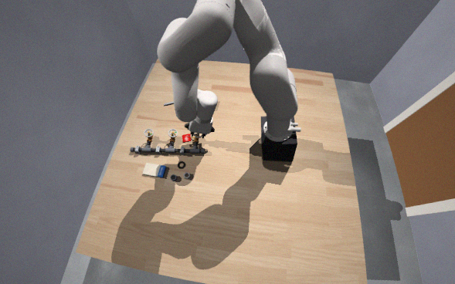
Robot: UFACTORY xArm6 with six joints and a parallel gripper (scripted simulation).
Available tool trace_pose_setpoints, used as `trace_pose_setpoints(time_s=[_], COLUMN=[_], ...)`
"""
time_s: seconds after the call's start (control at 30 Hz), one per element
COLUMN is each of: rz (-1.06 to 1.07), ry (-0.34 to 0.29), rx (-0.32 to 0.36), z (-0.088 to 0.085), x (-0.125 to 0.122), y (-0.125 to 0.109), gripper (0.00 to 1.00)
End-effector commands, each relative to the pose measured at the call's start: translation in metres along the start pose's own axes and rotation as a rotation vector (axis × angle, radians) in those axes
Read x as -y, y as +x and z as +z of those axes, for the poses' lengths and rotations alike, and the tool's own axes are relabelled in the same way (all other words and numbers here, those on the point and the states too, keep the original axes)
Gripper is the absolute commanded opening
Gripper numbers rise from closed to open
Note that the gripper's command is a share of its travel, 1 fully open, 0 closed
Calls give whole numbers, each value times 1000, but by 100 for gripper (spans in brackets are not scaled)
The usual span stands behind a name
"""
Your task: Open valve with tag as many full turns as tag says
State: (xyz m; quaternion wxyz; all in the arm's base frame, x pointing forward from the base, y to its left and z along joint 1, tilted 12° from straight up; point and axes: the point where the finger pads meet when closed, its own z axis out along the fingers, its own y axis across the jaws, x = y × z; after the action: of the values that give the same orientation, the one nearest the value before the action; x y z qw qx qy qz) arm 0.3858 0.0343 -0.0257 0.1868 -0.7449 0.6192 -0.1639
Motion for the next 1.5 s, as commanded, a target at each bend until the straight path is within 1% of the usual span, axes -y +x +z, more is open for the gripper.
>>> trace_pose_setpoints(time_s=[0.0,0.23,0.47,0.53,0.73,1.03,1.1,1.13,1.23,1.47], rz=[-29,-195,-487,-487,-823,-1284,-1284,-1429,-1536,-1893], ry=[2,2,2,2,1,0,0,0,0,1], rx=[-1,-1,-2,-2,-2,18,18,10,27,49], z=[0,0,0,0,0,0,0,0,0,0], x=[1,1,1,1,1,1,1,1,1,1], y=[0,0,0,0,0,0,0,0,0,0], gripper=[0,0,0,0,0,0,0,0,0,0])
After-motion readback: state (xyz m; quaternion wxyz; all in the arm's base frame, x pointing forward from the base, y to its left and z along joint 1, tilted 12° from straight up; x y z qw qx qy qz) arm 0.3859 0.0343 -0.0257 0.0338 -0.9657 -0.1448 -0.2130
